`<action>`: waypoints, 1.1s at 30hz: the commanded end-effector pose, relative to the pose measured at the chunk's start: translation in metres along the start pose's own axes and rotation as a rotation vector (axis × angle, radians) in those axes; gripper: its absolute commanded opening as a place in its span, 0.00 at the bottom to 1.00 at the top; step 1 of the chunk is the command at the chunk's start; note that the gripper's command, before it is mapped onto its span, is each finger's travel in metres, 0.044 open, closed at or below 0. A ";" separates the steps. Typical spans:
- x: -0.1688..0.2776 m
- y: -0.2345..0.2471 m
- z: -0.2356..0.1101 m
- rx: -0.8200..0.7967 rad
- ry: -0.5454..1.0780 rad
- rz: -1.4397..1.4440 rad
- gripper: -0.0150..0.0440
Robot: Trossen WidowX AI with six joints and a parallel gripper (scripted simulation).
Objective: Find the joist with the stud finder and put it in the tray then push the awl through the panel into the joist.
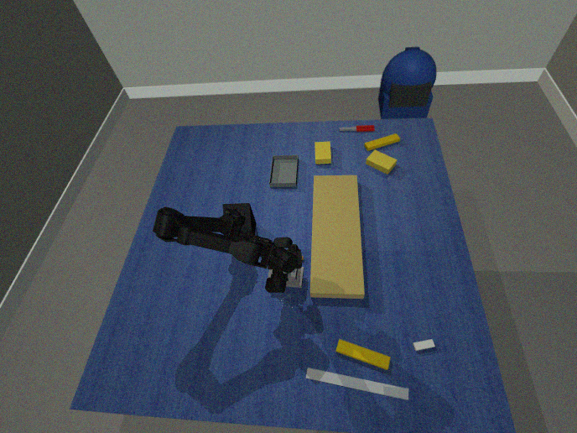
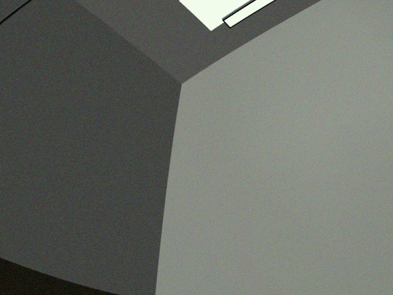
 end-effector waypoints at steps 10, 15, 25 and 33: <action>-0.014 -0.003 -0.057 0.010 -0.010 0.004 0.25; -0.014 -0.005 -0.072 0.018 -0.014 0.001 0.25; -0.035 -0.011 -0.072 0.015 -0.015 -0.008 0.25; -0.068 -0.018 -0.071 0.011 -0.017 -0.022 0.25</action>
Point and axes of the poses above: the point midway between the two fingers, 35 mm back from their tips, its own z axis out along the fingers, its own y axis across the jaws, x = y × z, the point moved 5 cm from there along -z, back along the fingers, and after that the axes turned 9 degrees about -z, right-handed, at the moved point
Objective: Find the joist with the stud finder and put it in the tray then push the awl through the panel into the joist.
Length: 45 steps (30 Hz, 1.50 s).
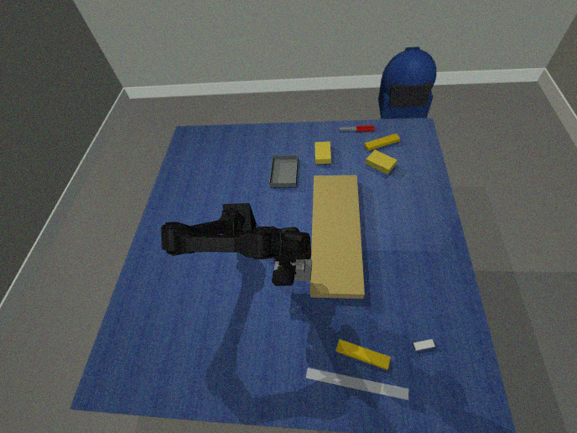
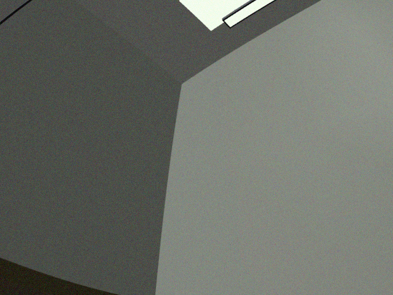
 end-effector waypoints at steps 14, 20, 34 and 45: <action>-0.077 -0.009 0.010 -0.005 -0.014 -0.023 0.25; -0.102 -0.007 0.017 -0.008 -0.015 -0.034 0.25; -0.129 -0.003 0.029 -0.011 -0.017 -0.045 0.25; -0.126 -0.002 0.046 -0.011 -0.017 -0.045 0.25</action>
Point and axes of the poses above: the point midway between the two fingers, 35 mm back from their tips, its own z axis out along the fingers, its own y axis across the jaws, x = y × z, the point moved 5 cm from there along -z, back along the fingers, and after that the axes turned 9 degrees about -z, right-handed, at the moved point
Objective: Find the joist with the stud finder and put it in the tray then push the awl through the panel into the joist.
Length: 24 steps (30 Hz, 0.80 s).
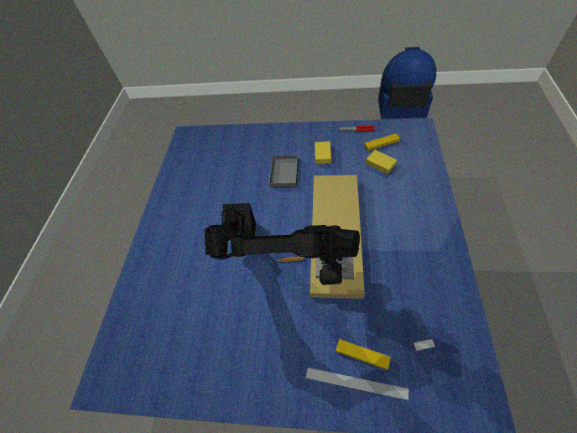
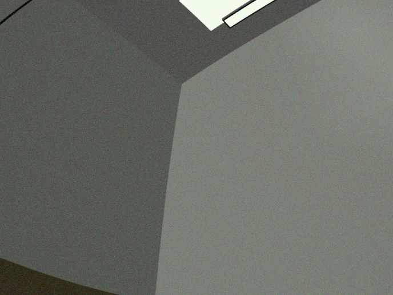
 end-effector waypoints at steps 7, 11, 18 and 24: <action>0.004 0.002 0.018 -0.003 0.000 -0.006 0.25; 0.006 0.002 0.024 -0.003 0.000 -0.006 0.25; 0.010 0.002 0.035 -0.002 0.000 -0.006 0.25; 0.013 0.002 0.044 0.000 0.000 -0.007 0.25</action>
Point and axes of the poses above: the point midway between the two fingers, 35 mm back from their tips, its own z axis out along the fingers, its own y axis across the jaws, x = y × z, the point moved 5 cm from there along -z, back along the fingers, and after that the axes turned 9 degrees about -z, right-handed, at the moved point
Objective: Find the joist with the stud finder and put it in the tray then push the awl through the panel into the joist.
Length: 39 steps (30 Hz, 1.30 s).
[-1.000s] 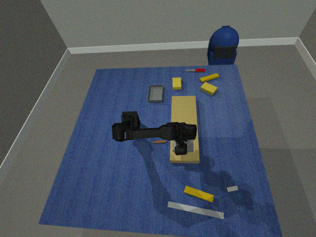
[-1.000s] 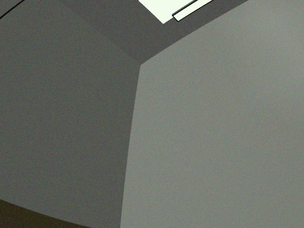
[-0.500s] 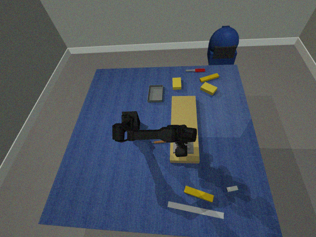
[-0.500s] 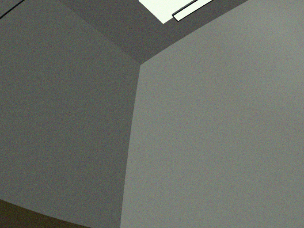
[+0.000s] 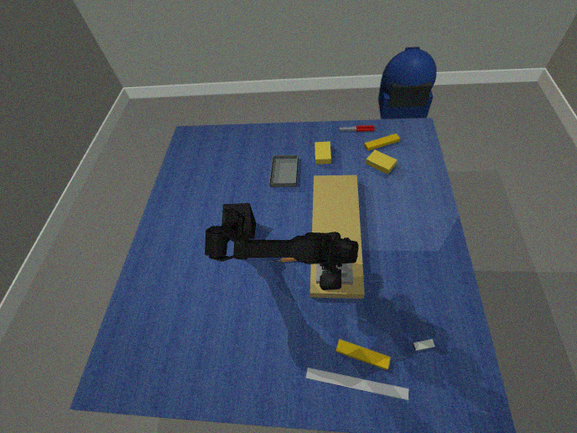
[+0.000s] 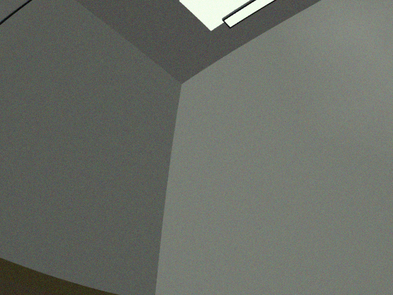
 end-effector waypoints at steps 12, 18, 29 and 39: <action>0.006 0.002 0.020 -0.002 -0.001 -0.006 0.25; 0.008 0.002 0.023 -0.001 -0.001 -0.006 0.25; 0.005 0.018 0.024 -0.002 -0.001 -0.006 0.25; 0.002 0.039 0.024 -0.003 0.000 -0.006 0.25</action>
Point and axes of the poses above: the point midway between the two fingers, 35 mm back from their tips, its own z axis out along the fingers, its own y axis across the jaws, x = y × z, the point moved 5 cm from there along -z, back along the fingers, and after that the axes turned 9 degrees about -z, right-handed, at the moved point
